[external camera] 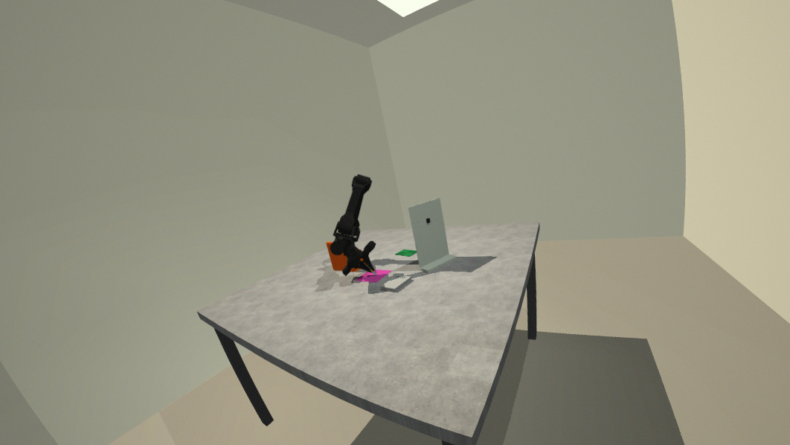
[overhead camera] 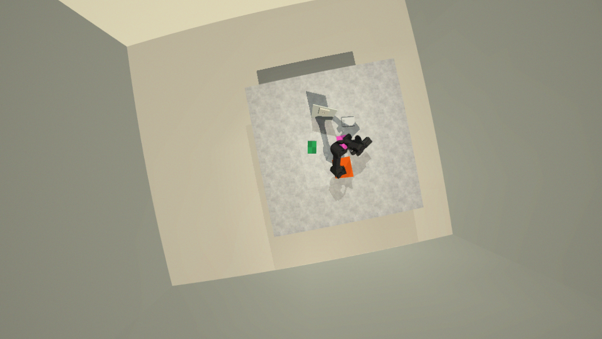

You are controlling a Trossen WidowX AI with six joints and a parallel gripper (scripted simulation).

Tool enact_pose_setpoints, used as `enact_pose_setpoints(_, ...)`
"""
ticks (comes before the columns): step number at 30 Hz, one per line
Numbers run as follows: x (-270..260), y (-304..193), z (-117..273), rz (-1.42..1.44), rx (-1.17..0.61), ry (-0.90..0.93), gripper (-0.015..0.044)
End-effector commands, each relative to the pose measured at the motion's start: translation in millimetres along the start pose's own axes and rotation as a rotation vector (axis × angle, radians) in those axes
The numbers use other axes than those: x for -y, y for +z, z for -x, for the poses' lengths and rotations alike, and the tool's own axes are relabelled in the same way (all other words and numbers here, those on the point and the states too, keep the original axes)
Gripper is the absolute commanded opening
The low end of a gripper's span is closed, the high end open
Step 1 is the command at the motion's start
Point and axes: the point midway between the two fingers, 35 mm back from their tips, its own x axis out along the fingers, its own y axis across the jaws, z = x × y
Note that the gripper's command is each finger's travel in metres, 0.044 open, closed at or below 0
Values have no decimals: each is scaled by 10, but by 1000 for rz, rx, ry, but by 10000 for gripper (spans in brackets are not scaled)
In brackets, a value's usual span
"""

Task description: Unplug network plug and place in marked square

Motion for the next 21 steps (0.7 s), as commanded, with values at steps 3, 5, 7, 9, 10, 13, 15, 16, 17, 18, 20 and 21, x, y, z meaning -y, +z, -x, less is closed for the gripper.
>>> enact_pose_setpoints(3, 4, 0, -4, 0, 0, 0, 0)
enact_pose_setpoints(5, 4, 0, -4, 0, 0, 0, 0)
enact_pose_setpoints(7, 4, 0, -4, 0, 0, 0, 0)
enact_pose_setpoints(9, 4, 0, -4, 0, 0, 0, 53)
enact_pose_setpoints(10, 4, 0, -4, 0, 0, 0, 79)
enact_pose_setpoints(13, 4, 0, -4, 0, 0, 0, 156)
enact_pose_setpoints(15, 4, 0, -4, 0, 0, 0, 156)
enact_pose_setpoints(16, 4, 0, -4, 0, 0, 0, 156)
enact_pose_setpoints(17, 4, 0, -4, 0, 0, 0, 156)
enact_pose_setpoints(18, 4, 1, -2, 0, 0, 0, 156)
enact_pose_setpoints(20, 4, 2, 13, 0, 1, 0, 156)
enact_pose_setpoints(21, 4, 3, 24, -1, 1, 0, 156)
